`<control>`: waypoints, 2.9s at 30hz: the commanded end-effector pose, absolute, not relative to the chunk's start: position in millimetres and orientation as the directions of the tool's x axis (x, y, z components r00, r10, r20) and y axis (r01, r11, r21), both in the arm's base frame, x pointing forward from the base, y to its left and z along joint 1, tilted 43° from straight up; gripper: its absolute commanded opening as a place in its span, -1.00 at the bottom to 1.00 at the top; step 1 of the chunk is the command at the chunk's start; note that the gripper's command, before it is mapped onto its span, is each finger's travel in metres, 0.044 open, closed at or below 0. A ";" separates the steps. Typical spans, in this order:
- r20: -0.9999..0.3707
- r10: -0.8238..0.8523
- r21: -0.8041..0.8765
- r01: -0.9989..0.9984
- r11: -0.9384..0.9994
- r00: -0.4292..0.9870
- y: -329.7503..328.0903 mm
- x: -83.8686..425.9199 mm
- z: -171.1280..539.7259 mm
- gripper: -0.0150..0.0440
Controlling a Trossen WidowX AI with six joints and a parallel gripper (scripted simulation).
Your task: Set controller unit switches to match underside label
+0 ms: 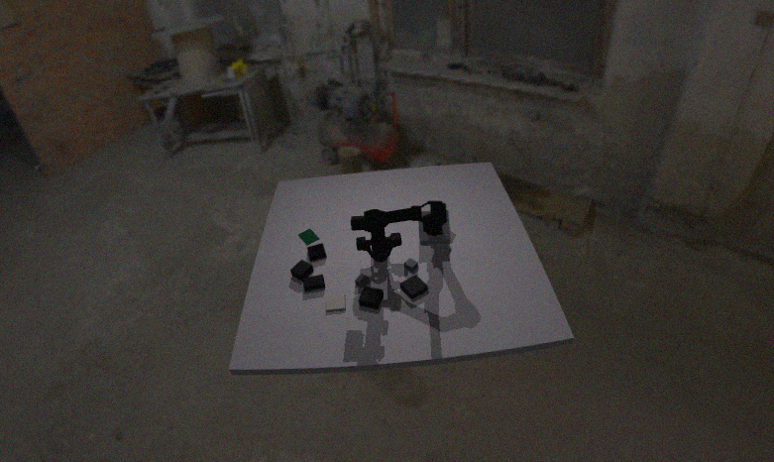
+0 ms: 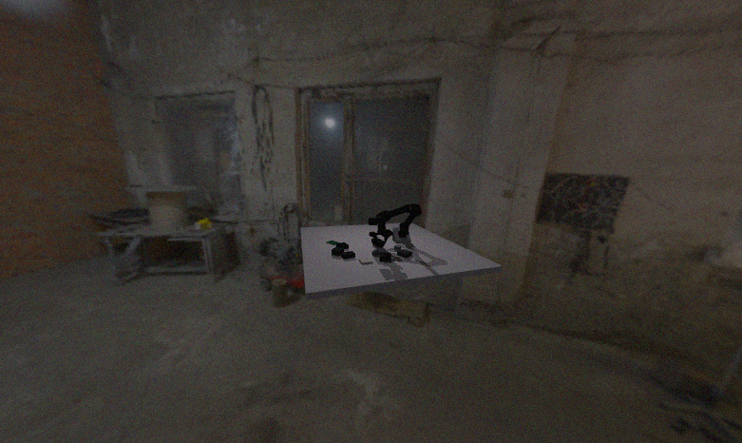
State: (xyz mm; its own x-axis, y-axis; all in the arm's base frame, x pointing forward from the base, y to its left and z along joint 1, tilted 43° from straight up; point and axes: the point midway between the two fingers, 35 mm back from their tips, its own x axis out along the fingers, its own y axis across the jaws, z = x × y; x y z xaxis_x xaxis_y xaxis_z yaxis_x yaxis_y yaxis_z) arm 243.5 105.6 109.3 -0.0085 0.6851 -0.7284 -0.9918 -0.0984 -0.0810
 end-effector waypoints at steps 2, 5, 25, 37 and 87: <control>-0.730 0.684 -0.072 -0.993 -0.091 -0.009 106.9 242.6 104.7 0.65; -0.730 0.684 -0.072 -0.993 -0.091 -0.009 108.4 242.5 103.1 0.65; -0.728 0.685 -0.082 -0.992 -0.098 -0.008 110.7 243.4 103.1 1.00; -0.736 0.677 -0.081 -0.992 -0.098 -0.007 81.0 249.1 97.2 1.00; -0.736 0.677 -0.067 -0.994 -0.087 -0.009 3.1 258.3 46.0 1.00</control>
State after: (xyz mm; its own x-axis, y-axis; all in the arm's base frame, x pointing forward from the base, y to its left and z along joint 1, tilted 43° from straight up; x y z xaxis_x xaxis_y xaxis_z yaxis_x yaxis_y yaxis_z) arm 258.7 -0.9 49.5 -0.0103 0.6718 -0.7407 -0.9931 -0.0933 -0.0707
